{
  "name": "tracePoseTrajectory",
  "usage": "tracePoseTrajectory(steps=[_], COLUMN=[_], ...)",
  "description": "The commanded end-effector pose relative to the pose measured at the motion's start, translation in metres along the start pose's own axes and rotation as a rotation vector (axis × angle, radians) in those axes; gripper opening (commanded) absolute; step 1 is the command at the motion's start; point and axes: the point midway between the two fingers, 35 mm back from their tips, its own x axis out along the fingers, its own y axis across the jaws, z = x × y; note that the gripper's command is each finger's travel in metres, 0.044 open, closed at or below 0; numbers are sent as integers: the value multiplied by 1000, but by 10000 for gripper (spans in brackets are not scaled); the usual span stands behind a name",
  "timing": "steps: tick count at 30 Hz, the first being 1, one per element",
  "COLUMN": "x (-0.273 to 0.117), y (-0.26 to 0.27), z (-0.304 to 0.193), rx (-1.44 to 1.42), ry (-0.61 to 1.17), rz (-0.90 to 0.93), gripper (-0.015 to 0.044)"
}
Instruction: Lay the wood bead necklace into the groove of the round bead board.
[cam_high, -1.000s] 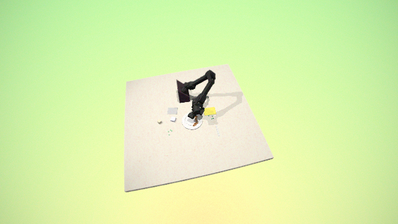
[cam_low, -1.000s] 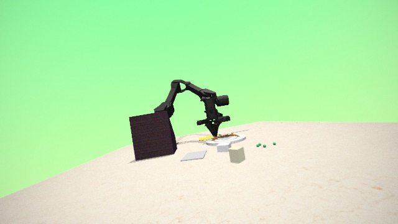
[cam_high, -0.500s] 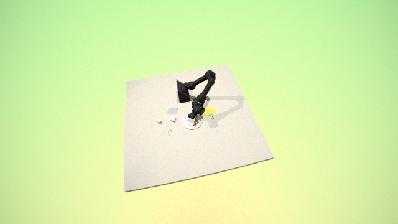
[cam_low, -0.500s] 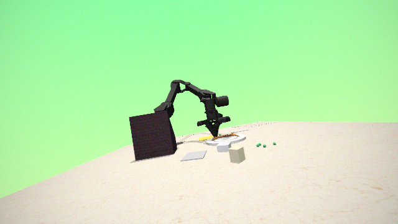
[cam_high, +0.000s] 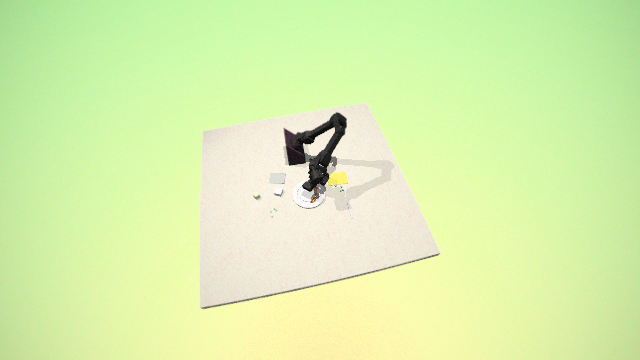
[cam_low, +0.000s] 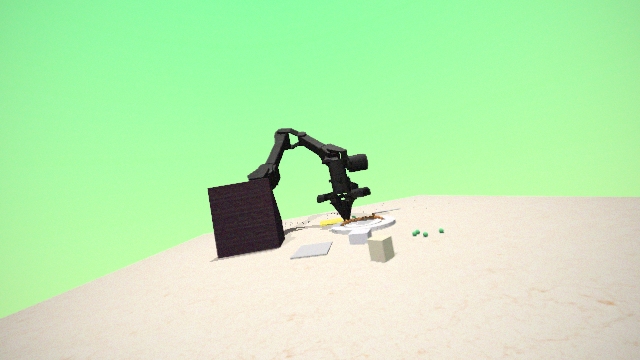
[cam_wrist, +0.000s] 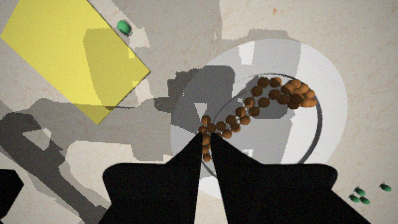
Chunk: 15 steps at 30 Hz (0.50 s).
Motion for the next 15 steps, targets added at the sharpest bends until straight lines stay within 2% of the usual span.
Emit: tracePoseTrajectory(steps=[1, 5, 15], x=[3, 3, 0], y=[3, 3, 0], z=[-2, -2, 0], rx=[2, 2, 0], ry=[11, 11, 0], rz=[8, 8, 0], gripper=[0, 0, 263])
